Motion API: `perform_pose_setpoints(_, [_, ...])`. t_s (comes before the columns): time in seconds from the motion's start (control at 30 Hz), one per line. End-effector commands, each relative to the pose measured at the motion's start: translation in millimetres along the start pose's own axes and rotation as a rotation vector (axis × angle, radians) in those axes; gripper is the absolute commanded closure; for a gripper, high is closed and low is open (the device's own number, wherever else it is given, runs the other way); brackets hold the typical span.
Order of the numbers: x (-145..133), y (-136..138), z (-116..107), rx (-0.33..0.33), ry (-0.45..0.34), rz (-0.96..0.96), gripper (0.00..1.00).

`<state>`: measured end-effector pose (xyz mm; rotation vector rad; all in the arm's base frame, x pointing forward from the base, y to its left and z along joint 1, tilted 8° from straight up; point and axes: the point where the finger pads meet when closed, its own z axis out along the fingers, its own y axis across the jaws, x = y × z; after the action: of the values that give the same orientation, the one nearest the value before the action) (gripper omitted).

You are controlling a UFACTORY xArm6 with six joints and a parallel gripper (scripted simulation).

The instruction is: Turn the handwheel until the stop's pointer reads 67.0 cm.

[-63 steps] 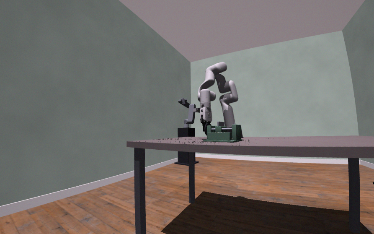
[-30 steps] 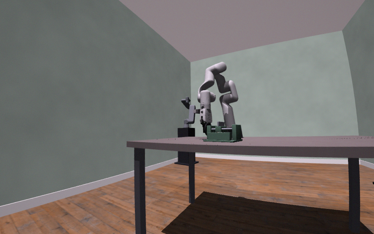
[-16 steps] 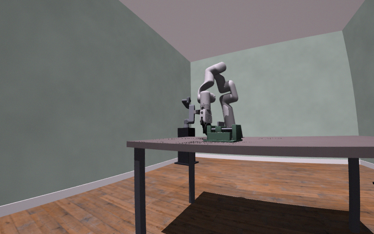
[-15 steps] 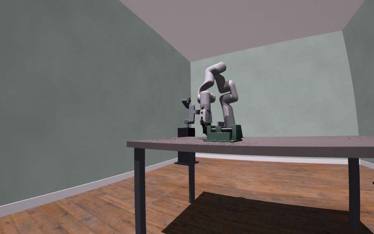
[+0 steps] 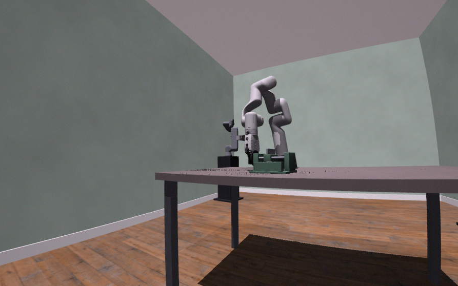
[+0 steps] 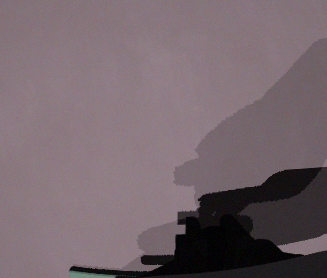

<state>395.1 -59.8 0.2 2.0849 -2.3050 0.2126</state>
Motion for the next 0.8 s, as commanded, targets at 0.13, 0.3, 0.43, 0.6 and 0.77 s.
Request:
perform_pose_setpoints(0.13, [0.0,-2.1,2.9,0.001,0.000,0.000,0.94])
perform_pose_setpoints(0.3, [0.0,-4.0,5.4,0.001,0.000,0.000,0.94])
perform_pose_setpoints(0.43, [0.0,-4.8,6.4,0.001,0.000,0.000,0.94])
perform_pose_setpoints(0.6, [0.0,-7.4,8.8,0.001,0.000,0.000,0.94])
perform_pose_setpoints(0.77, [0.0,-10.4,11.3,0.001,0.000,0.000,0.94])
